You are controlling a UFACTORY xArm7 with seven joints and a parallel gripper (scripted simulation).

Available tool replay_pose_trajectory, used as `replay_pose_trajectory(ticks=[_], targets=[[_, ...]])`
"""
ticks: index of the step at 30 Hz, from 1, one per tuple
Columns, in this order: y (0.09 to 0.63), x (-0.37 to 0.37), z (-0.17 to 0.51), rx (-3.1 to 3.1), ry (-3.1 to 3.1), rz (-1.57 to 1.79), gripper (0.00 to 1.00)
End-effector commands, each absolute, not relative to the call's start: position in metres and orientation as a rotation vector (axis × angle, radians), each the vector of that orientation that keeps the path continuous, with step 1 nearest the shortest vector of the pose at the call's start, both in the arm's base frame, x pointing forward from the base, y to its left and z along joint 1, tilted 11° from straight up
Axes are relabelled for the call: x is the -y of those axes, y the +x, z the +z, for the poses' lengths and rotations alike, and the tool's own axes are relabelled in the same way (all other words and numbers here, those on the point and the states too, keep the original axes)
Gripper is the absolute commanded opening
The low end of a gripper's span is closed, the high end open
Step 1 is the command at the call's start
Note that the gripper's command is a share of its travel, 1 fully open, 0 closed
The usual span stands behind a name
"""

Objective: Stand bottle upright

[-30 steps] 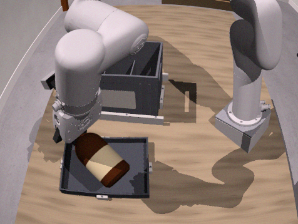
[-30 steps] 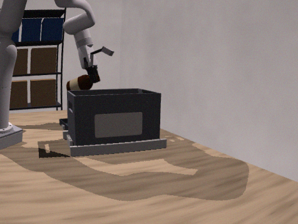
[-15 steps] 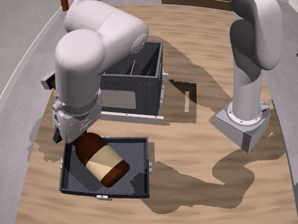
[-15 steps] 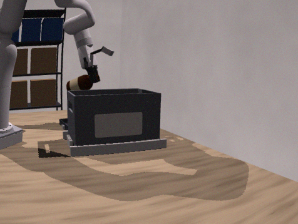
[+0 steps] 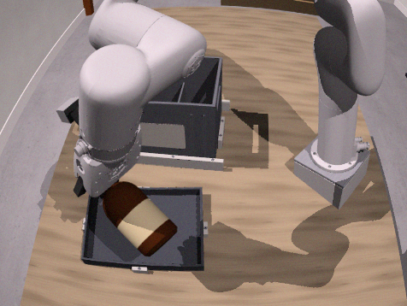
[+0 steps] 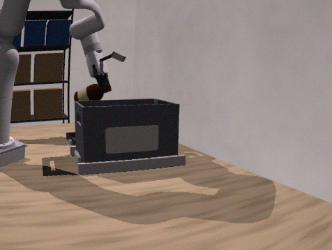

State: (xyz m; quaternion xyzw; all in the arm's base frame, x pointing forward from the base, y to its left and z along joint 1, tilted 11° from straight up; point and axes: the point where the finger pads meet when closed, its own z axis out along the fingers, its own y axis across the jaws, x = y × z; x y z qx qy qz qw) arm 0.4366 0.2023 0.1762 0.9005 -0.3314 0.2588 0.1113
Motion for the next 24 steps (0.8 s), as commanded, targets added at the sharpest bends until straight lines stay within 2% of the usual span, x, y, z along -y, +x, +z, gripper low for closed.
replay_pose_trajectory(ticks=[1, 24], targets=[[0.4368, -0.2035, 0.1777, 0.965, 2.623, 0.805, 0.00], [0.4369, -0.2048, 0.1790, 0.938, 2.557, 0.939, 0.00]])
